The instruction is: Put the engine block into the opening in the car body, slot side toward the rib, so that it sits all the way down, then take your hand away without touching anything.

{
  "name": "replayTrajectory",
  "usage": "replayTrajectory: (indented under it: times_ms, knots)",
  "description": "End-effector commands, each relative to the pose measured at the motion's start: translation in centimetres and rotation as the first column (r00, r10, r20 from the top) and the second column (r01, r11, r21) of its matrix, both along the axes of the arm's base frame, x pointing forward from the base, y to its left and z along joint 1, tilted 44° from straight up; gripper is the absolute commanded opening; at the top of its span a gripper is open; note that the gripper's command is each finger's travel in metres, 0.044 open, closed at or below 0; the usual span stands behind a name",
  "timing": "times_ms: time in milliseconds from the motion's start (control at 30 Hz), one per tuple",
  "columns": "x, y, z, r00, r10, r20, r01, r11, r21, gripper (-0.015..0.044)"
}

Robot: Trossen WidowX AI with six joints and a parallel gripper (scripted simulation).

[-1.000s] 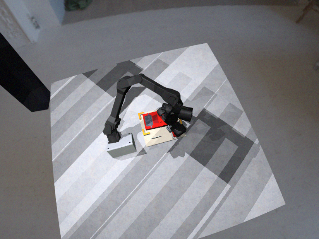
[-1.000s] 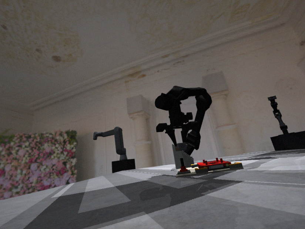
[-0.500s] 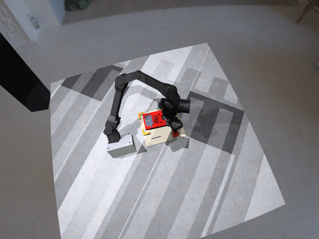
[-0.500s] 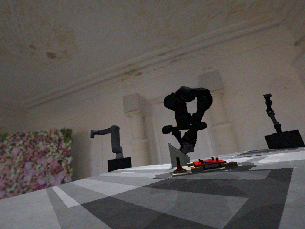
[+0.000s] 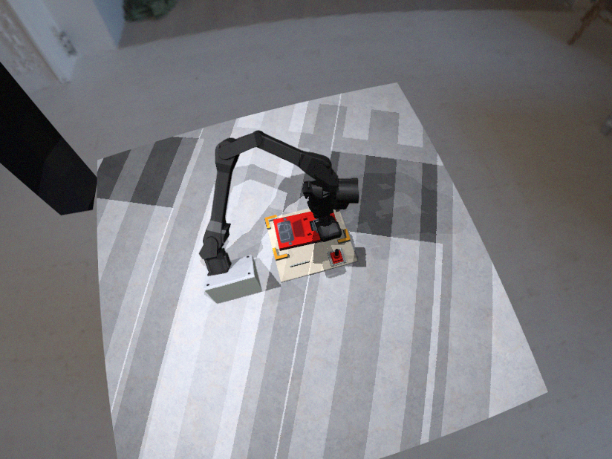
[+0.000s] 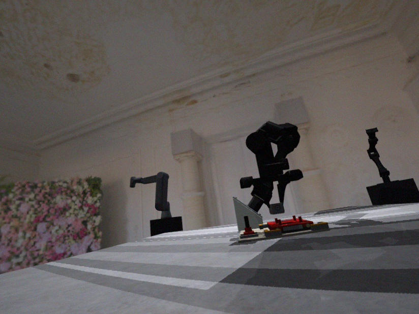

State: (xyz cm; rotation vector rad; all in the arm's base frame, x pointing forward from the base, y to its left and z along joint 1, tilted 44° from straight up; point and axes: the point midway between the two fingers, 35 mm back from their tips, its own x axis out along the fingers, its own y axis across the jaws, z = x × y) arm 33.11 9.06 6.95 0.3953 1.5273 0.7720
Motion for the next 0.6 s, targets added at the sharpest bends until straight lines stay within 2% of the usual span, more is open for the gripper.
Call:
replayTrajectory:
  times_ms: [0, 267, 467, 567]
  knots:
    - [-0.4, 0.9, 0.4, 0.999, -0.029, -0.027, 0.029, 1.0, 0.004, 0.0]
    - [-1.1, 2.3, 1.0, 0.996, -0.064, -0.065, 0.064, 0.998, 0.004, 0.0]
    - [-1.1, 2.3, 1.0, 0.995, -0.073, -0.072, 0.073, 0.997, 0.002, 0.0157]
    - [-1.1, 2.3, 1.0, 0.993, -0.085, -0.084, 0.085, 0.996, -0.001, 0.0159]
